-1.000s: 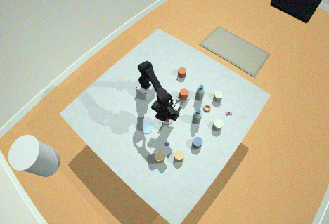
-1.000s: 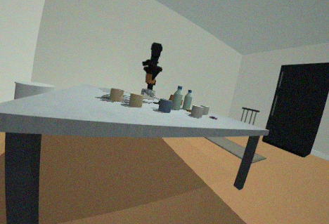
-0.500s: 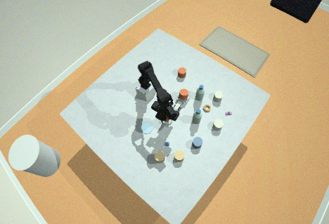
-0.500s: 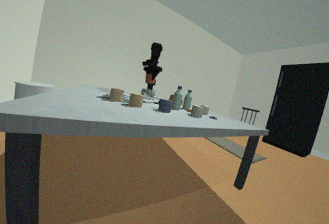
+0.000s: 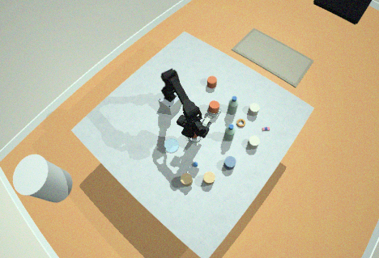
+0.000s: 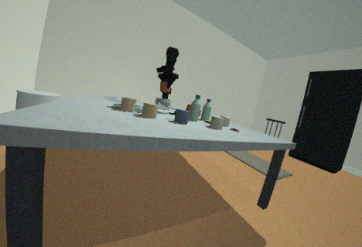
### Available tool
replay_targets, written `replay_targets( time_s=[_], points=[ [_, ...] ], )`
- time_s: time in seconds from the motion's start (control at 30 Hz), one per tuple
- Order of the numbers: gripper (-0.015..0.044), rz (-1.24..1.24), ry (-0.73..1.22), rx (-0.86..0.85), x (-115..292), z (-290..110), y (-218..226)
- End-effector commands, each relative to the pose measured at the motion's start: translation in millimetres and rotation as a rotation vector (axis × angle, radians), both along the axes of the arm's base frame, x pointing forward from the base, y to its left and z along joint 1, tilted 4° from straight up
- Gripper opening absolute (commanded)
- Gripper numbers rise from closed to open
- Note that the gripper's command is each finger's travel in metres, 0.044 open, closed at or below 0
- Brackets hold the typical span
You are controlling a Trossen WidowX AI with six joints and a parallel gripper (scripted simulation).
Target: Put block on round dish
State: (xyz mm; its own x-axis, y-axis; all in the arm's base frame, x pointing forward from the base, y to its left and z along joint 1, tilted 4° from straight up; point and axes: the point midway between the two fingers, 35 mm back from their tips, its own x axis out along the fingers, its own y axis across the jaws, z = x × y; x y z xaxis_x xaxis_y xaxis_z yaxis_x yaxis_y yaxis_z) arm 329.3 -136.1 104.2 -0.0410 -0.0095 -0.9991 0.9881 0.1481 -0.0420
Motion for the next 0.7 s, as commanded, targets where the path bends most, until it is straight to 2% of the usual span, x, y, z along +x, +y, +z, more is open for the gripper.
replay_targets(
  time_s=[0.0, 0.47, 0.67],
  points=[
    [0.0, 0.0, 0.0, 0.0, 0, 0, 0],
    [0.0, 0.0, 0.0, 0.0, 0, -1, -1],
    [0.0, 0.0, -0.001, -0.002, -15, -9, -25]
  ],
)
